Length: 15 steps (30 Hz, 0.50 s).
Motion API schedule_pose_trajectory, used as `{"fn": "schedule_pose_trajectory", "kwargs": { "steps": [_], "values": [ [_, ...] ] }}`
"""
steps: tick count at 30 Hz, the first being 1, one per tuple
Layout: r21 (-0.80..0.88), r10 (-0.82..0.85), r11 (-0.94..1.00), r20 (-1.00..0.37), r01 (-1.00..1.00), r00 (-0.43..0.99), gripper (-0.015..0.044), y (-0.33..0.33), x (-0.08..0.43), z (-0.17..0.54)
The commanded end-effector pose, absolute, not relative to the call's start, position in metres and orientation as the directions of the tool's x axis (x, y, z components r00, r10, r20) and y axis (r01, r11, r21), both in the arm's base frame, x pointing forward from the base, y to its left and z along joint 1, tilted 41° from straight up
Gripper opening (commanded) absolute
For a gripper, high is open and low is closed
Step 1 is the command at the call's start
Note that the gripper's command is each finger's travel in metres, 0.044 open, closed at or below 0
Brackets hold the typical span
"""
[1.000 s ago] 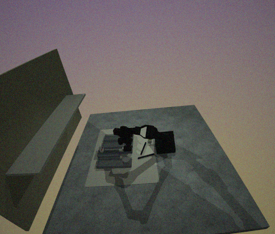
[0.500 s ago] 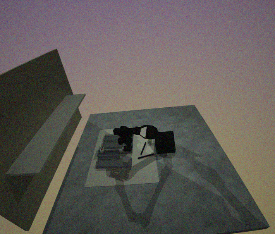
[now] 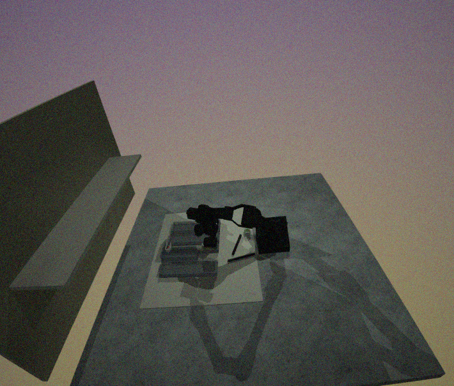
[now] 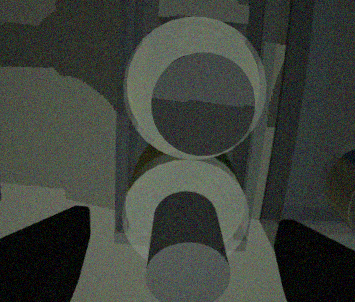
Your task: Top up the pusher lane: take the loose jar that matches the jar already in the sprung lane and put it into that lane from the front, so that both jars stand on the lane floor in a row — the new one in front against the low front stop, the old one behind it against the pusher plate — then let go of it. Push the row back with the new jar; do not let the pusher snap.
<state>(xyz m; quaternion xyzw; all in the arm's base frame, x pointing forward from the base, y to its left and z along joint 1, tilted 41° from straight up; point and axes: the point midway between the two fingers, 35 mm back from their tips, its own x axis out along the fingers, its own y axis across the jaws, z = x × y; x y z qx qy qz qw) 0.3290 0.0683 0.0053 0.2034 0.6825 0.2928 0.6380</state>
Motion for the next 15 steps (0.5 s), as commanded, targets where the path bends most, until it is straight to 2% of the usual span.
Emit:
{"fn": "schedule_pose_trajectory", "kwargs": {
  "steps": [1,15],
  "values": [
    [0.655,0.647,0.749,-0.756,-0.102,-0.103,0.028,0.066,0.329,0.007],
    [0.654,0.646,0.75,-0.756,-0.101,-0.104,0.028,0.058,0.287,0.008]
  ]
}}
